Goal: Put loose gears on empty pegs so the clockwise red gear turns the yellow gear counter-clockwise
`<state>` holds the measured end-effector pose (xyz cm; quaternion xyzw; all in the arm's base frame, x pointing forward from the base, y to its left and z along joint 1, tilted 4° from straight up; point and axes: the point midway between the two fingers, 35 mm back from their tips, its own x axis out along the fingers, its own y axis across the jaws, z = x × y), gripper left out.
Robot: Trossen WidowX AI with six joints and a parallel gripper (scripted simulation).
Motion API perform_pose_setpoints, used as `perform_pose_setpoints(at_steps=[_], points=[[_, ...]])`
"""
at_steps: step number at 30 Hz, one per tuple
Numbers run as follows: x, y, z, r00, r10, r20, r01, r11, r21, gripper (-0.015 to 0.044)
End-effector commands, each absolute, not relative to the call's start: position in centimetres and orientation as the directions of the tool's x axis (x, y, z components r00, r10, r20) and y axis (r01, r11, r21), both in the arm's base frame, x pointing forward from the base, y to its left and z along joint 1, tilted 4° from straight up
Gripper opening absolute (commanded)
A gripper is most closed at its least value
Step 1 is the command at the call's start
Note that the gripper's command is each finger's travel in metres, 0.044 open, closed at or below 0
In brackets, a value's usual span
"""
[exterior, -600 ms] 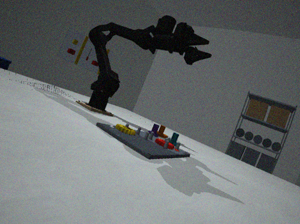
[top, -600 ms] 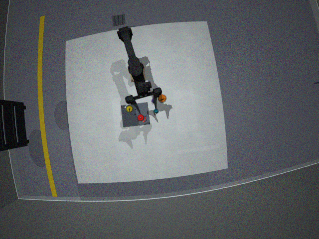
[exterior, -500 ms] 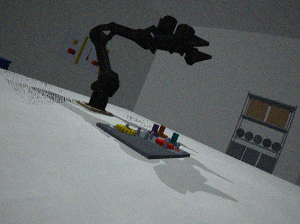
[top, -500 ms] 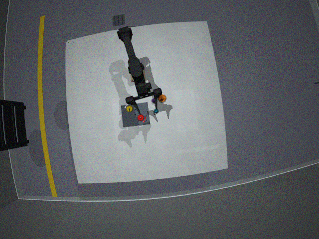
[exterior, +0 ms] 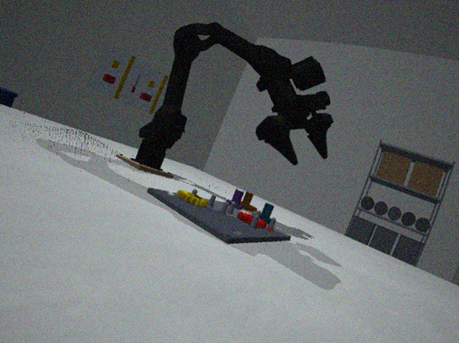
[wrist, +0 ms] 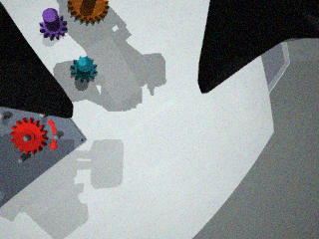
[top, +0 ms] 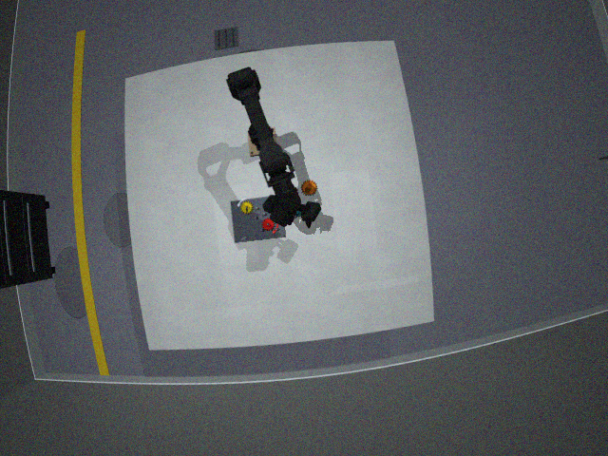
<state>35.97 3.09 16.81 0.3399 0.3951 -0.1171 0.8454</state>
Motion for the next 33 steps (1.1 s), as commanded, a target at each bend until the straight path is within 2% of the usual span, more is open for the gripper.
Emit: perform_pose_setpoints(at_steps=[1, 4, 6, 33], points=[[34.4, 4.8, 11.1, 0.219, 0.072, -0.973, 0.907, 0.352, 0.230, 0.0440], [33.4, 5.2, 9.4, 0.023, 0.056, -0.998, 0.985, 0.170, 0.032, 0.0440], [33.1, 5.3, 9.1, -0.022, 0.051, -0.998, 0.992, 0.127, -0.015, 0.0440], [32.7, 4.9, 6.7, -0.022, 0.051, -0.998, 0.992, 0.127, -0.016, 0.0440]])
